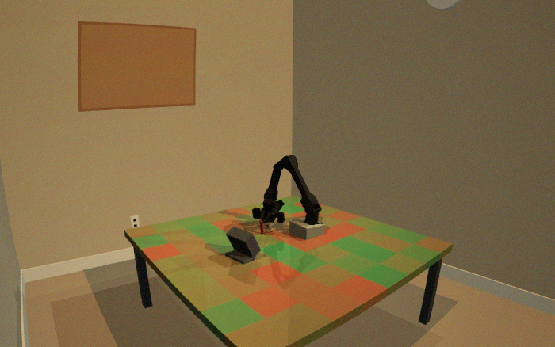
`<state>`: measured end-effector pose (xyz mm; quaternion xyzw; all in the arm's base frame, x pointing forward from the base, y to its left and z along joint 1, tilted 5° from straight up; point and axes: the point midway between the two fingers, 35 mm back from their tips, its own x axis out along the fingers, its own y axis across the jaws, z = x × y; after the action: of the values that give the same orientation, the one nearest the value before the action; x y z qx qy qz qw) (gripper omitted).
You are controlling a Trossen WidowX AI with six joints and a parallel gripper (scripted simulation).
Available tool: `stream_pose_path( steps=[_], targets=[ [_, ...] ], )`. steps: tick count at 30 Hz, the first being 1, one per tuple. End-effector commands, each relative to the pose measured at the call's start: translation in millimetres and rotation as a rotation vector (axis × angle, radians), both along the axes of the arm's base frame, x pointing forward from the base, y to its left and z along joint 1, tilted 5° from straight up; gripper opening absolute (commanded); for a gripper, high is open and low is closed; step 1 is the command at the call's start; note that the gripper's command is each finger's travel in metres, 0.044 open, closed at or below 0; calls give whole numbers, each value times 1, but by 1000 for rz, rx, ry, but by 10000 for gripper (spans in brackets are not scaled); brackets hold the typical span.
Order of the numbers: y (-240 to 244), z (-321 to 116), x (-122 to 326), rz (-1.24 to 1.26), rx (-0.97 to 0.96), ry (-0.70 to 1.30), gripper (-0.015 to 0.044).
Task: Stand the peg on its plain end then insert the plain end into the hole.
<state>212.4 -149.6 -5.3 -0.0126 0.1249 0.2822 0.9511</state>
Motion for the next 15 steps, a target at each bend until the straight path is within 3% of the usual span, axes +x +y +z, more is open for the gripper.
stream_pose_path(
  steps=[1,15],
  targets=[
    [-1,-2,-1,0,0,0,51],
    [-3,-2,-4,-9,4,-7,51]
  ],
)
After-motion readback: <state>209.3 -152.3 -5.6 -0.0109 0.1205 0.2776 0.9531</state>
